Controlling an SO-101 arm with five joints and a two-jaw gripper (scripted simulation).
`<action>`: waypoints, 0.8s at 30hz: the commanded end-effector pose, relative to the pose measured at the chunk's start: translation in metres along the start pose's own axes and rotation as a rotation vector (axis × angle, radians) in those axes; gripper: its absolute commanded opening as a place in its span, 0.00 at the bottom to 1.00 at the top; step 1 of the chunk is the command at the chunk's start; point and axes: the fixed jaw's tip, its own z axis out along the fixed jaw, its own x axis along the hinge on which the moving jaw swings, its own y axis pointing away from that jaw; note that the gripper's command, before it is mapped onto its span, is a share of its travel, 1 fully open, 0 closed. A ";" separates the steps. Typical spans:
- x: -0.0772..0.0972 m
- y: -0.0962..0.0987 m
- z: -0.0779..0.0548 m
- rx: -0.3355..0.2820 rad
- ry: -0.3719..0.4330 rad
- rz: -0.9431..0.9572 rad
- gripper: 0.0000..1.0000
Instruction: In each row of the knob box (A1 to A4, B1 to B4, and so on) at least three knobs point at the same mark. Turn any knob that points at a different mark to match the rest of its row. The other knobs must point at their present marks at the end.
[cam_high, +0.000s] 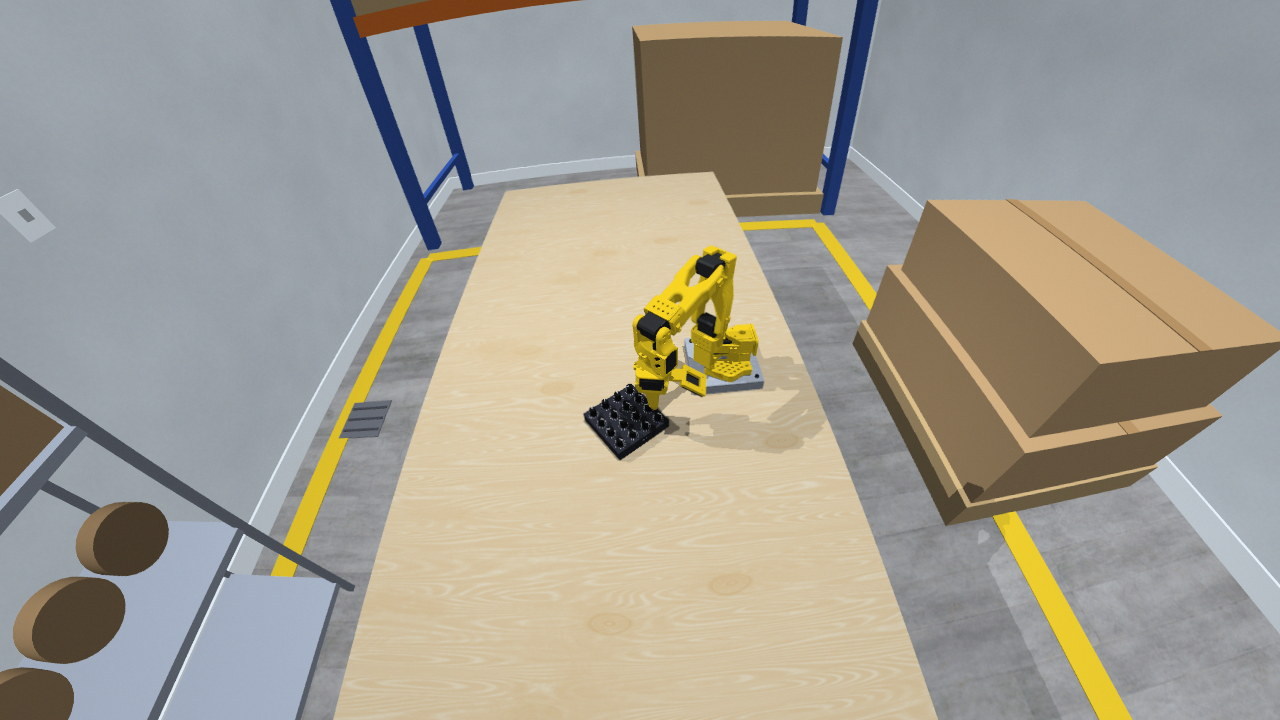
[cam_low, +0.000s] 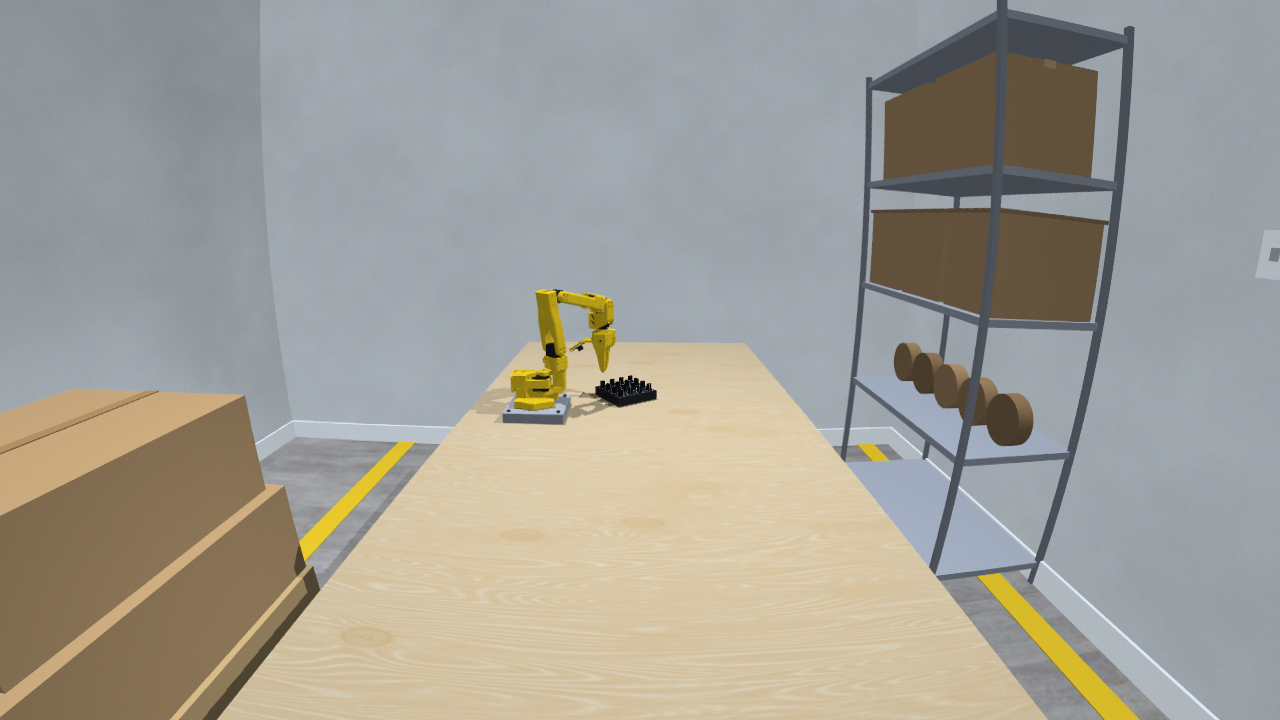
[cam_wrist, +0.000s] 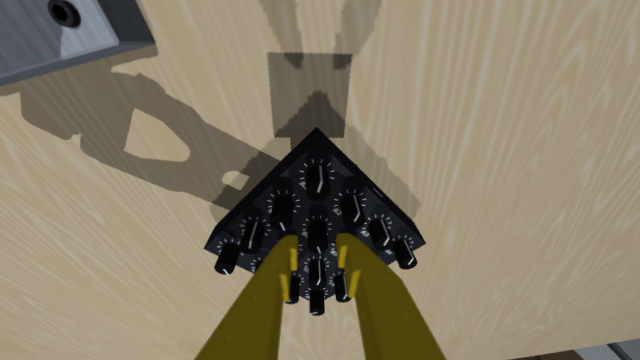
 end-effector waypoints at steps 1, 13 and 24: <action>-0.002 0.003 -0.001 -0.003 -0.004 0.012 0.08; -0.001 0.004 -0.001 -0.004 -0.004 0.114 0.08; 0.002 0.007 -0.001 -0.004 -0.003 0.299 0.08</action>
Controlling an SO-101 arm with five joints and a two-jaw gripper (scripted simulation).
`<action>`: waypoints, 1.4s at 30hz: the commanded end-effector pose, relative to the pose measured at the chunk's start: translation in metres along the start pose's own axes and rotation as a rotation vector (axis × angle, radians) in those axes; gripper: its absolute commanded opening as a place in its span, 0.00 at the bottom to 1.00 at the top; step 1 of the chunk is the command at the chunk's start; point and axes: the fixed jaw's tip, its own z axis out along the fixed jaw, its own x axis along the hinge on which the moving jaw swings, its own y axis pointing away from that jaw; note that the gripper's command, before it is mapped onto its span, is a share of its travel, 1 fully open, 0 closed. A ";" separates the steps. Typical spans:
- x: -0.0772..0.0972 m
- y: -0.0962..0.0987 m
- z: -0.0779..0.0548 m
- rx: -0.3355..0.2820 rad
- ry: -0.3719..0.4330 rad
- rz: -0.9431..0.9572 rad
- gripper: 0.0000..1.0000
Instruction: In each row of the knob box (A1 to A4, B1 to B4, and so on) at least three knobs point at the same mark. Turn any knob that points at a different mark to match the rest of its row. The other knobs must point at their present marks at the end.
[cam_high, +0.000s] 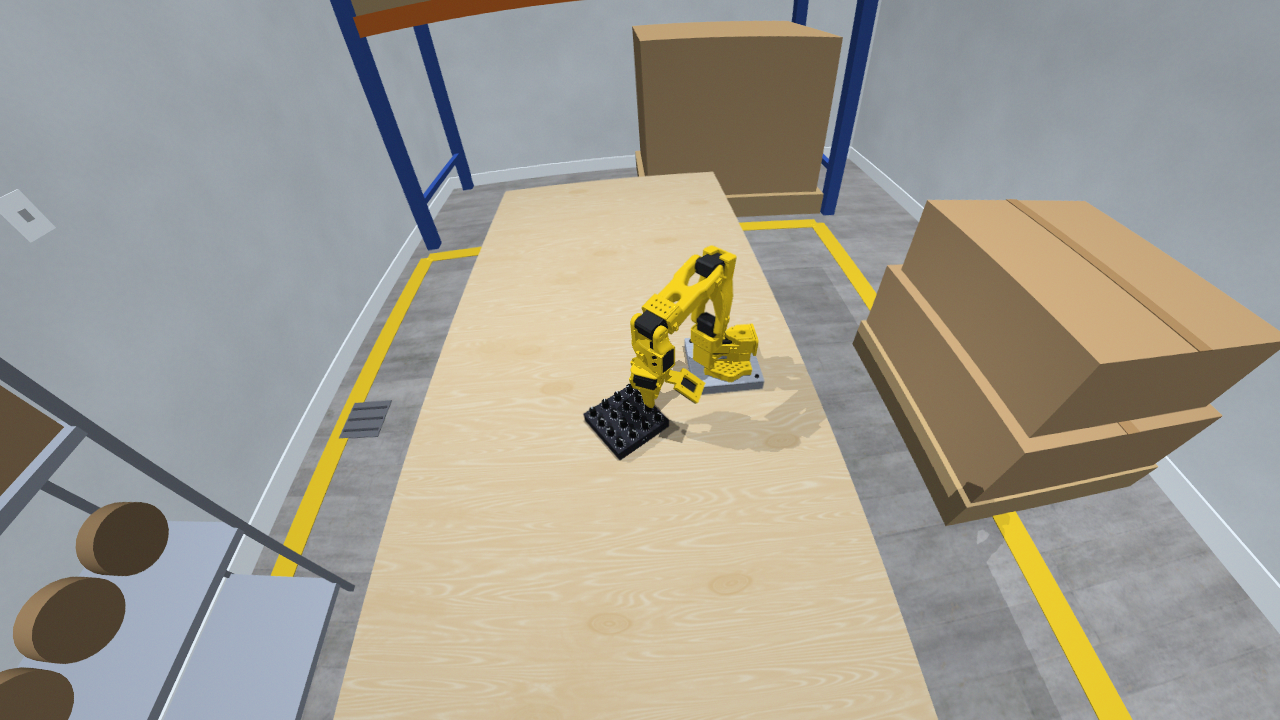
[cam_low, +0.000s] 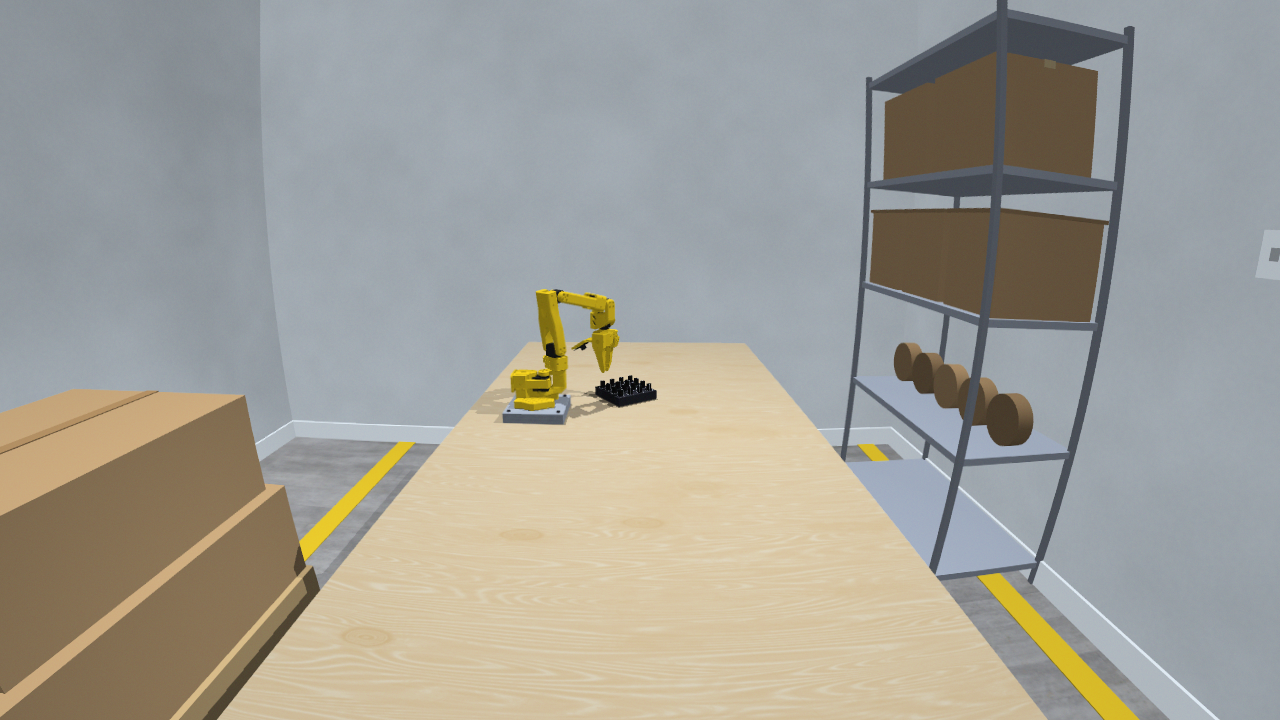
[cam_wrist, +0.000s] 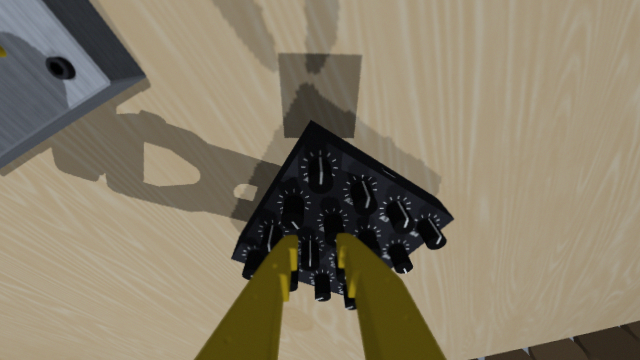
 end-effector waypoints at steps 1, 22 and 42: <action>0.001 0.004 -0.001 -0.004 -0.003 0.100 0.08; 0.011 0.010 -0.001 -0.005 -0.001 0.810 0.09; 0.027 0.015 -0.001 -0.006 0.001 1.669 0.09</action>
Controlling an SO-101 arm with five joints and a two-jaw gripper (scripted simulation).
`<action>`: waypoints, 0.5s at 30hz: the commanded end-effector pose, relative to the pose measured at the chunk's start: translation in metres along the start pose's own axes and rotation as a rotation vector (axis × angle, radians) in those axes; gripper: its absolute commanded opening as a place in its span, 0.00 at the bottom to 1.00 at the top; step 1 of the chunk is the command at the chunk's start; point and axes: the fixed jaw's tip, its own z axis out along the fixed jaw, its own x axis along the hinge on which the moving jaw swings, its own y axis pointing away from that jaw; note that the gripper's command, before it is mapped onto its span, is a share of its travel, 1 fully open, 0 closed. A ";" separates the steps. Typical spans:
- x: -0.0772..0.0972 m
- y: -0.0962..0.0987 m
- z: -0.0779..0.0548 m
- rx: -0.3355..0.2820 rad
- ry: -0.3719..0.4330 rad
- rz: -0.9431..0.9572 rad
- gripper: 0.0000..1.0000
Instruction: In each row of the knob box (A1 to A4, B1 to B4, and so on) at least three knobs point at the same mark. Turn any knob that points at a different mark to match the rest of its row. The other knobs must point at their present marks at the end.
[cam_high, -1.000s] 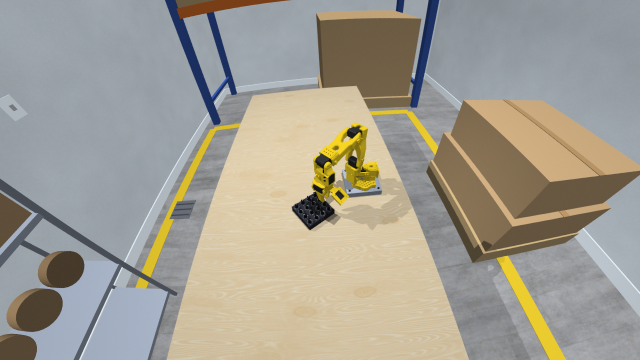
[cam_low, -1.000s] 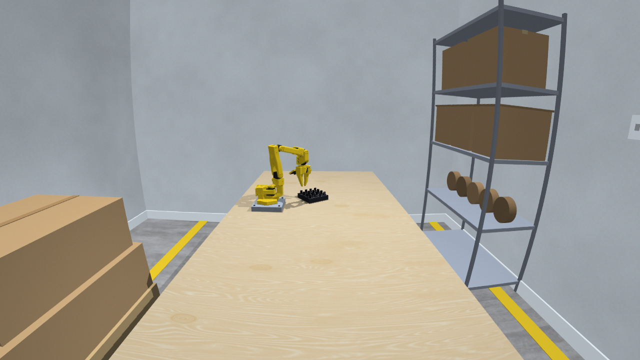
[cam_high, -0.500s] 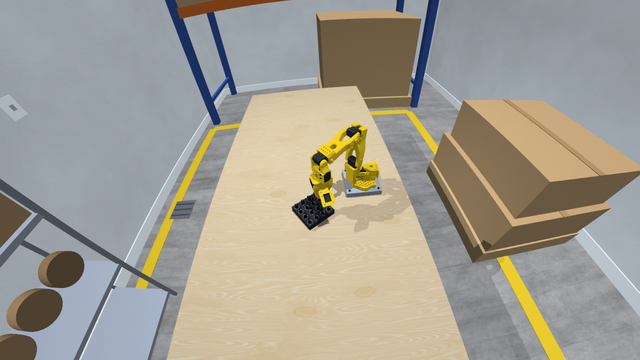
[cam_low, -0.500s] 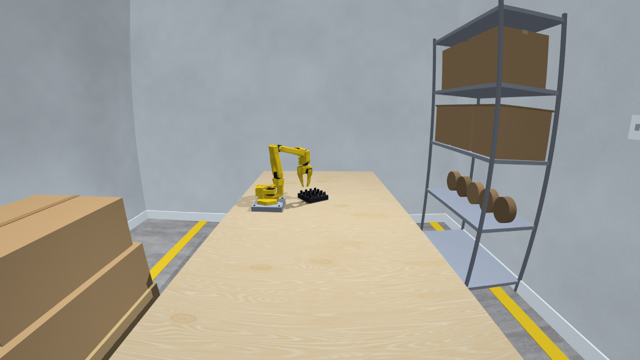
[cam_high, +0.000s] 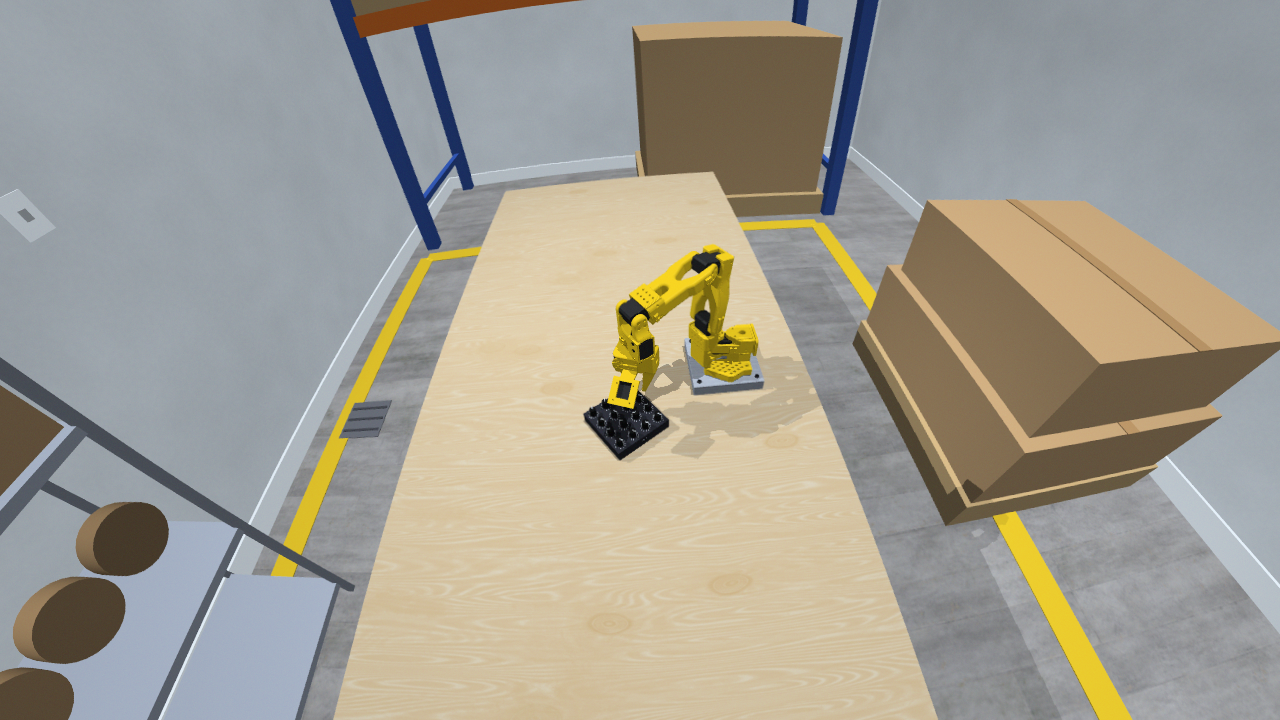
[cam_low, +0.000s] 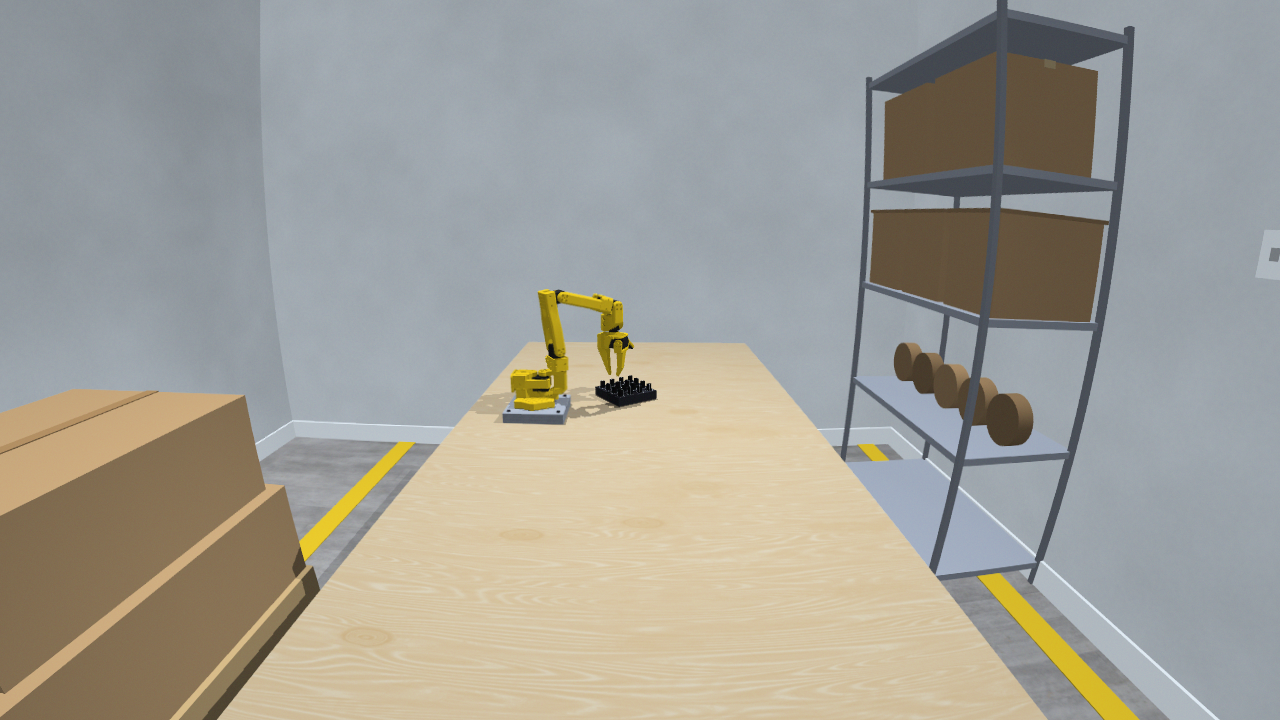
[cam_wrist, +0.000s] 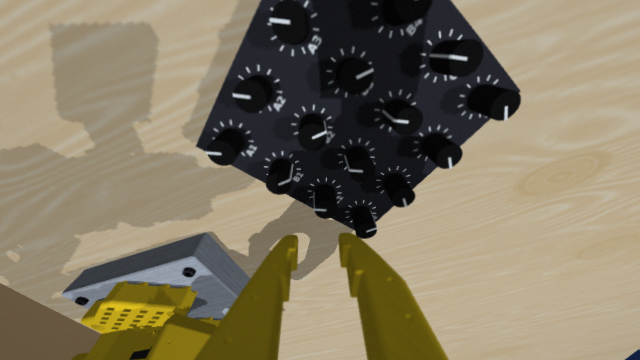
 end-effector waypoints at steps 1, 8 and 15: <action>0.004 -0.002 -0.001 -0.003 0.002 0.197 0.09; 0.006 -0.007 -0.001 -0.003 0.002 0.425 0.09; 0.009 -0.013 -0.001 -0.002 0.003 0.715 0.09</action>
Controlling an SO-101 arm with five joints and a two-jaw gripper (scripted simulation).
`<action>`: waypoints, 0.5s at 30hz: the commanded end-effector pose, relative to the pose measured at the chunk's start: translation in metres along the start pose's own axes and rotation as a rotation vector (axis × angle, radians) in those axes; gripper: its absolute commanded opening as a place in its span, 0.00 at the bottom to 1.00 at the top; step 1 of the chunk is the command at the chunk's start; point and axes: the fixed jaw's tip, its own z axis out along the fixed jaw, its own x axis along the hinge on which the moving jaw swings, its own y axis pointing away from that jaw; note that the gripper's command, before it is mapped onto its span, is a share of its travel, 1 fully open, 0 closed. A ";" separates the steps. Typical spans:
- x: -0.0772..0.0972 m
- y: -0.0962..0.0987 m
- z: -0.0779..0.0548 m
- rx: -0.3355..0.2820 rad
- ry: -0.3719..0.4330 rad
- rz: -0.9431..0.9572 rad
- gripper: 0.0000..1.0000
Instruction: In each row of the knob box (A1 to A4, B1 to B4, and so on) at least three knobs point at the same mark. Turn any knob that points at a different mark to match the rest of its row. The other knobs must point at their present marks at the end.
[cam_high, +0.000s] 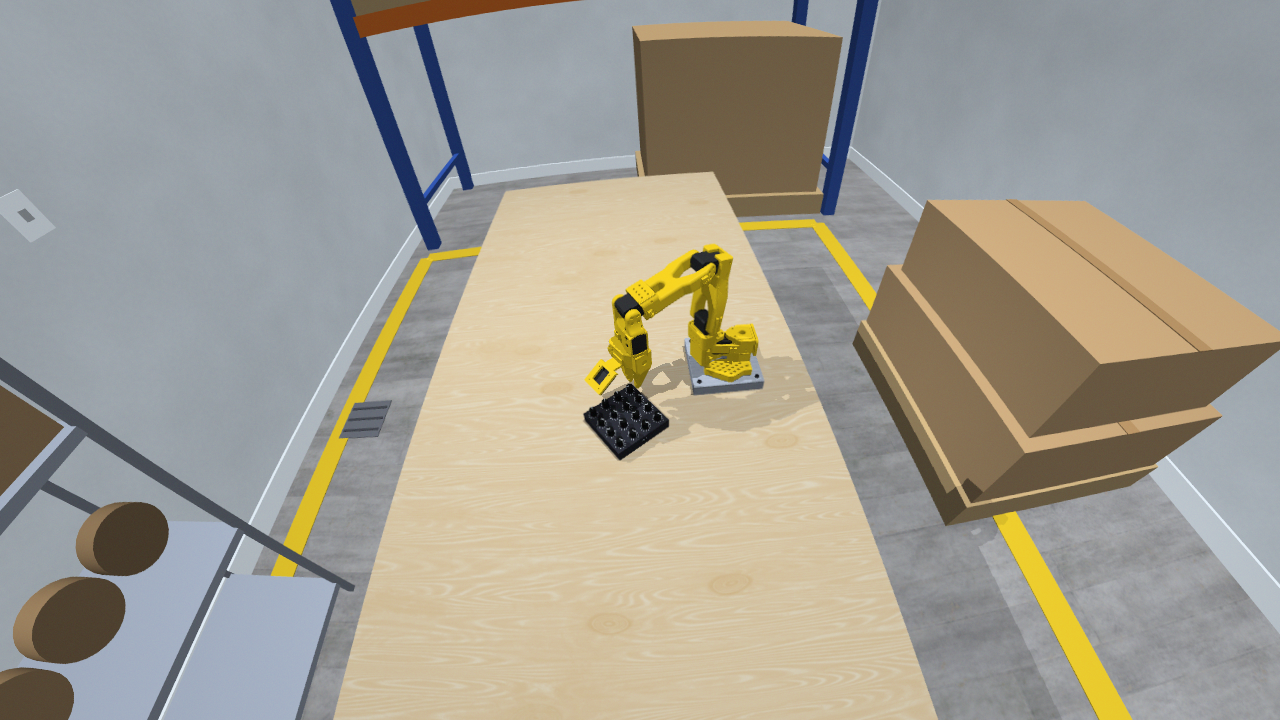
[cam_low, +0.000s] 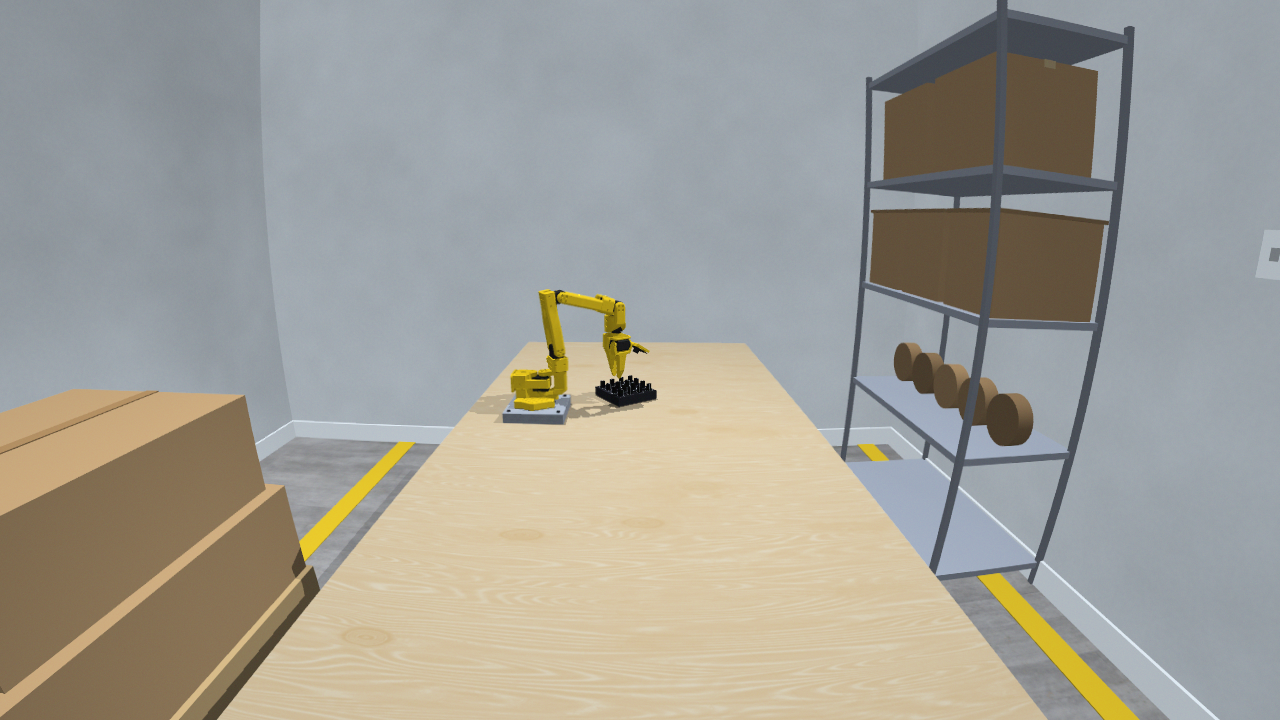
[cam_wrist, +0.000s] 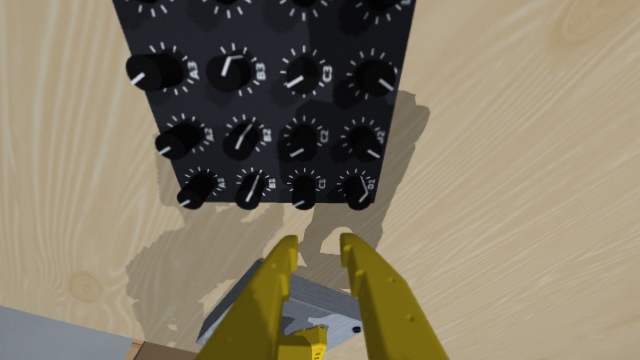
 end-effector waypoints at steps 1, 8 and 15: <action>0.003 -0.004 -0.001 -0.001 0.003 0.163 0.09; 0.002 -0.008 -0.001 -0.001 0.003 0.337 0.09; 0.002 -0.014 -0.001 -0.001 0.003 0.532 0.09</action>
